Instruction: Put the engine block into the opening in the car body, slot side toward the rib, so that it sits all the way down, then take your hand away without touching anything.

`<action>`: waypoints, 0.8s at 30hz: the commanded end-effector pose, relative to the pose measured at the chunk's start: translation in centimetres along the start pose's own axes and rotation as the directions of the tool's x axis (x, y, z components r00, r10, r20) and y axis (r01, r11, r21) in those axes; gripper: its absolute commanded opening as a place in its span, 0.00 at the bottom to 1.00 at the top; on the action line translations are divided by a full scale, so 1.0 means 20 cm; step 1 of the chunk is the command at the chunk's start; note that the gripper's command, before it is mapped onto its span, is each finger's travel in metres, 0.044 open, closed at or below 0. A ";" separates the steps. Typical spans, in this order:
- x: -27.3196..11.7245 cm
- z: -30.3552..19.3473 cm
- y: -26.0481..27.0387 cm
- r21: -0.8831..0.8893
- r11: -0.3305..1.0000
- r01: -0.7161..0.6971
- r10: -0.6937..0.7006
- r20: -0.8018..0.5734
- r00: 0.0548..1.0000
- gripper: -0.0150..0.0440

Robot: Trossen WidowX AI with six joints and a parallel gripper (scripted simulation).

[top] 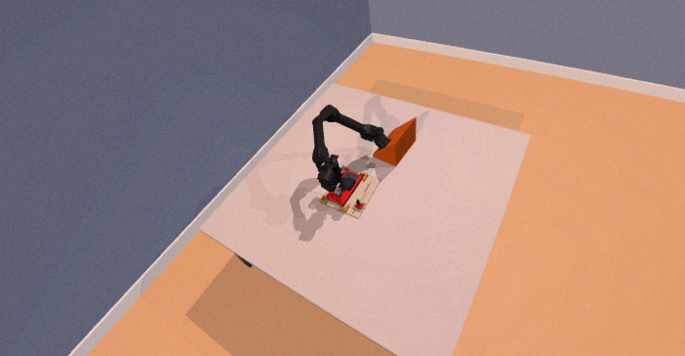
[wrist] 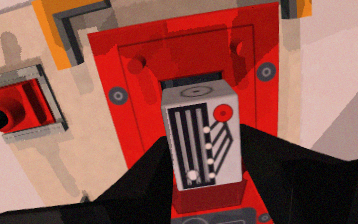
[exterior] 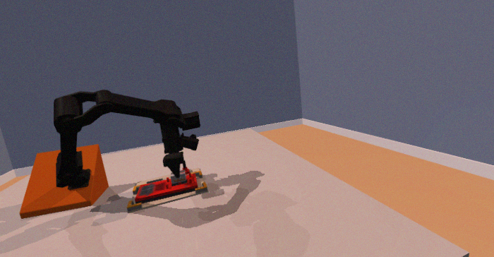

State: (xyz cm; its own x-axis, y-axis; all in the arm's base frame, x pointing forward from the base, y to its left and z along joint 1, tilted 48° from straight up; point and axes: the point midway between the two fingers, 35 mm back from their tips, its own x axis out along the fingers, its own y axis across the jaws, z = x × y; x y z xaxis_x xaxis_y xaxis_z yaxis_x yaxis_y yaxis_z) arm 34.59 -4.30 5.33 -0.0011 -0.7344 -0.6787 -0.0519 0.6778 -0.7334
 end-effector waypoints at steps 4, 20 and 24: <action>0.01 0.00 0.00 -0.006 1.000 0.005 -0.005 -0.001 1.000 0.52; 0.03 0.00 0.00 -0.006 1.000 0.006 -0.006 -0.001 1.000 0.52; 0.03 0.00 0.00 -0.006 1.000 0.006 -0.006 -0.001 1.000 0.52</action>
State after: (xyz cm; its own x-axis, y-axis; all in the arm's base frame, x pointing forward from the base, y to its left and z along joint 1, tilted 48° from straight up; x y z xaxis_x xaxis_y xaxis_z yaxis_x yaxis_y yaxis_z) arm 34.60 -4.65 5.01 -0.0010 -0.7346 -0.6785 -0.0519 0.6777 -0.7335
